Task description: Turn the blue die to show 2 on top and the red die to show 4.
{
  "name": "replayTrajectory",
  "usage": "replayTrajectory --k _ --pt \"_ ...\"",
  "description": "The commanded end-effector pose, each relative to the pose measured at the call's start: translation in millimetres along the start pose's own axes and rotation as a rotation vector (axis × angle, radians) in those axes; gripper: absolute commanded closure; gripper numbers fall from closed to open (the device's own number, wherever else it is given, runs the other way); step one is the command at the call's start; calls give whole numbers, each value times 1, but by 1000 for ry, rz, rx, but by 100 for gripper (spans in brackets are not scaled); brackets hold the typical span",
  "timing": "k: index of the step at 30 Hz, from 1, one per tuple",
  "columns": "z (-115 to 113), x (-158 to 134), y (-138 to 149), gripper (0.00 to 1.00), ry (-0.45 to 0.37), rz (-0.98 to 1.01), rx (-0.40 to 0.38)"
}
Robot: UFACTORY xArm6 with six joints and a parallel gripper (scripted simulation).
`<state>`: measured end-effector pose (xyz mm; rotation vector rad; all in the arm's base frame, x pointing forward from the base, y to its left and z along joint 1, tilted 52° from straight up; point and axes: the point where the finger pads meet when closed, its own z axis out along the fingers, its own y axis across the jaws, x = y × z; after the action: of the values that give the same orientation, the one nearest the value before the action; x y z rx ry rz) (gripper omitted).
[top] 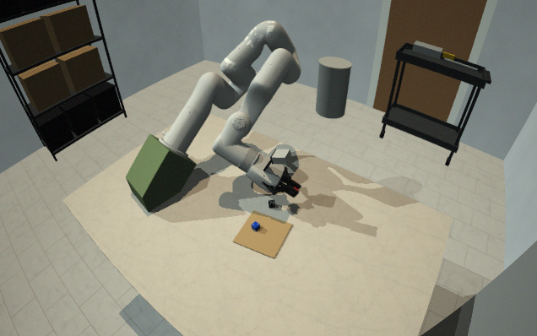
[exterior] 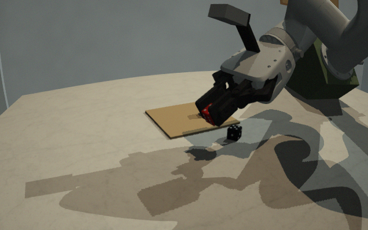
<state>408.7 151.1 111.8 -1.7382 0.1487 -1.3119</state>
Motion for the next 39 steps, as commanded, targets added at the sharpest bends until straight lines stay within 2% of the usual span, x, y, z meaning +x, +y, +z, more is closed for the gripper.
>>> replayTrajectory --k 1,12,39 --pt "11 -18 0 85 7 0 0" --pt "20 -34 1 85 7 0 0" --pt "21 -34 1 85 7 0 0"
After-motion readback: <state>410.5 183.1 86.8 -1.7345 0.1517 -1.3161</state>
